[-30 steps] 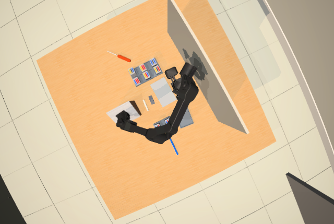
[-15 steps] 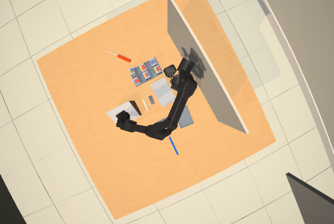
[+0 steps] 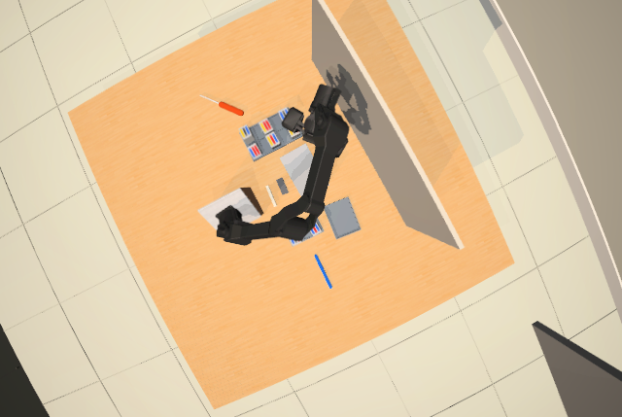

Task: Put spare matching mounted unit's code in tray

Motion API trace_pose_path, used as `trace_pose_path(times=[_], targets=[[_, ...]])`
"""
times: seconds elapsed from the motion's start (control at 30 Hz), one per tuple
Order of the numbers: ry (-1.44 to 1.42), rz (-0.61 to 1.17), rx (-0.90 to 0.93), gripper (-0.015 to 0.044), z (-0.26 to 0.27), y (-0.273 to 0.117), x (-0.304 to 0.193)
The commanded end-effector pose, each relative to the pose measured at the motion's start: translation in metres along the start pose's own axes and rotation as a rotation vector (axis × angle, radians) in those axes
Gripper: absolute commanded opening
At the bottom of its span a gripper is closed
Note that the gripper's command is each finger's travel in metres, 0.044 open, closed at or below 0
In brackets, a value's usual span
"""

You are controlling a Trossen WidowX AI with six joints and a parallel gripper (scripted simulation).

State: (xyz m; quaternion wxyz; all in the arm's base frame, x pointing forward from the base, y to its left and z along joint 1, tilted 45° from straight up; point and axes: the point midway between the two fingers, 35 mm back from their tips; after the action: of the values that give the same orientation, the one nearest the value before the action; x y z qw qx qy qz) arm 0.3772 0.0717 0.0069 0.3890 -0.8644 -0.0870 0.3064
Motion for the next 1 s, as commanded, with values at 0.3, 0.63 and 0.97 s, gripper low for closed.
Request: trace_pose_path(times=[0.3, 0.63, 0.97], targets=[[-0.985, -0.009, -0.001, 0.044, 0.132, 0.043, 0.059], [-0.985, -0.009, -0.002, 0.0414, 0.132, 0.045, 0.059], [-0.984, -0.007, -0.003, 0.03, 0.127, 0.083, 0.057]])
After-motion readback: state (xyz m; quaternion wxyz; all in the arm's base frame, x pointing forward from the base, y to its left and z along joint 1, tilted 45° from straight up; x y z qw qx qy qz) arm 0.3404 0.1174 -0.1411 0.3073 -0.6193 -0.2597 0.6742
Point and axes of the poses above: the point midway between the two fingers, 35 mm back from their tips, its own y axis out along the fingers, its own z axis across the jaws, x = y × z, and after that the axes turned 12 degrees about -y, right-handed
